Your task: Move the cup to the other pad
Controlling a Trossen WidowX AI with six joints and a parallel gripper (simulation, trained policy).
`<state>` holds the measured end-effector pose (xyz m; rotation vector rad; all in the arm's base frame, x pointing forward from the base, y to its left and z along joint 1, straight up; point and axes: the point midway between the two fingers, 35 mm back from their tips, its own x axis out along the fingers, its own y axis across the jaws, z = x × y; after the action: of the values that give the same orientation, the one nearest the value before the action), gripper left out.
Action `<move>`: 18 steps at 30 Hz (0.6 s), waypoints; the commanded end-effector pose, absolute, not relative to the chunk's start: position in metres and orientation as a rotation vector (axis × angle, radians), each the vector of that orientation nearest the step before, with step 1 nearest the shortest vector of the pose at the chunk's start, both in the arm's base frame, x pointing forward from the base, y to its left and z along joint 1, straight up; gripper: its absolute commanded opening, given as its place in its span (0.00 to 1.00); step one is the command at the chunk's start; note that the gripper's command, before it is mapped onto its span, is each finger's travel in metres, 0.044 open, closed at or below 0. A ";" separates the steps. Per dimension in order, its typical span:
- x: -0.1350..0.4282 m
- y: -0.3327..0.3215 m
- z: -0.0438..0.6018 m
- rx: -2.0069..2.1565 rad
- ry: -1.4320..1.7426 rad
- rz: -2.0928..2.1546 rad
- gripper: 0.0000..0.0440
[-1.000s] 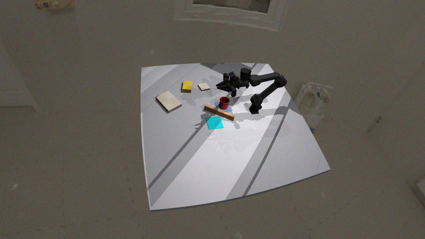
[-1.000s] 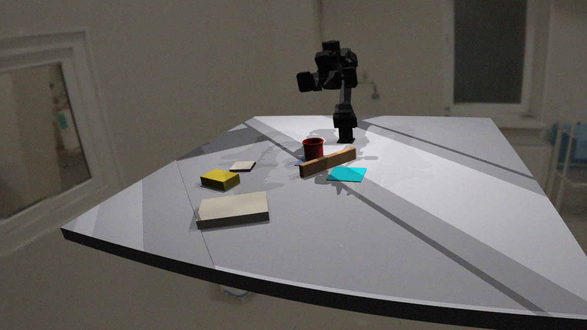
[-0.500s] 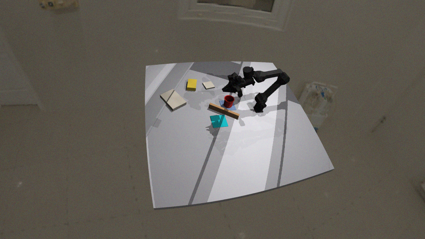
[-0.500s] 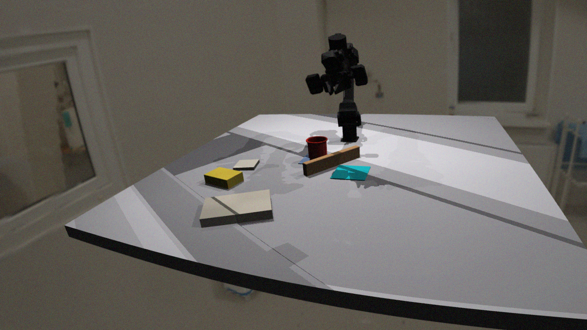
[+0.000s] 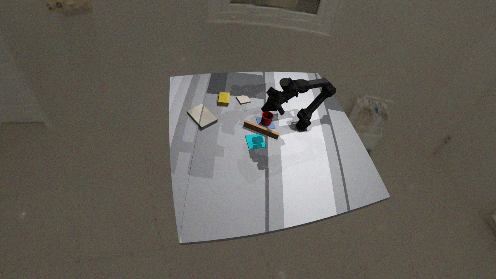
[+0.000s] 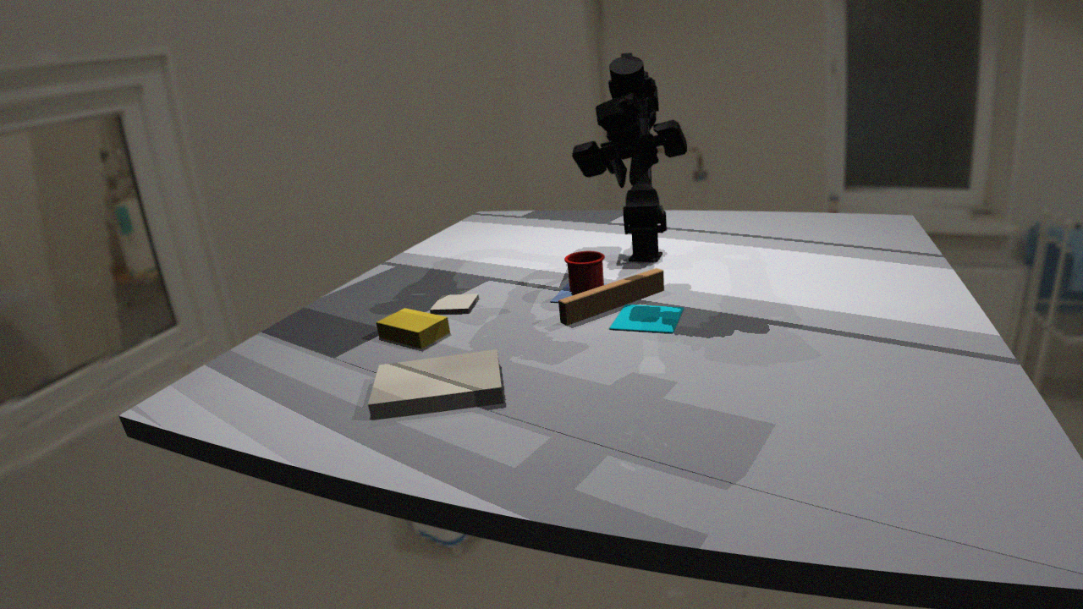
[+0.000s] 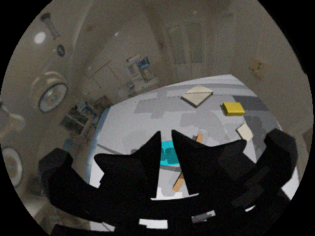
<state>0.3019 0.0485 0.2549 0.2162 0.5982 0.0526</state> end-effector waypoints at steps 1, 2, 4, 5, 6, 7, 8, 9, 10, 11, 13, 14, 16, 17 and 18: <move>0.300 0.053 0.253 0.227 0.653 0.055 0.18; 0.299 0.053 0.251 0.228 0.671 0.052 0.18; 0.297 0.054 0.249 0.228 0.705 0.048 0.19; 0.296 0.054 0.247 0.227 0.722 0.045 0.19; 0.295 0.055 0.246 0.226 0.739 0.043 0.19; 0.295 0.055 0.245 0.225 0.756 0.040 0.20; 0.294 0.055 0.243 0.223 0.773 0.038 0.20; 0.293 0.055 0.242 0.222 0.790 0.035 0.20; 0.292 0.055 0.240 0.219 0.806 0.032 0.21; 0.291 0.055 0.239 0.217 0.823 0.029 0.21; 0.289 0.055 0.236 0.211 0.857 0.024 0.22; 0.288 0.055 0.235 0.208 0.874 0.021 0.22; 0.285 0.055 0.233 0.201 0.907 0.015 0.23; 0.284 0.055 0.232 0.197 0.923 0.012 0.23; 0.283 0.055 0.230 0.193 0.940 0.009 0.23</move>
<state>0.2852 0.0540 0.2311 0.1966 0.9037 0.0124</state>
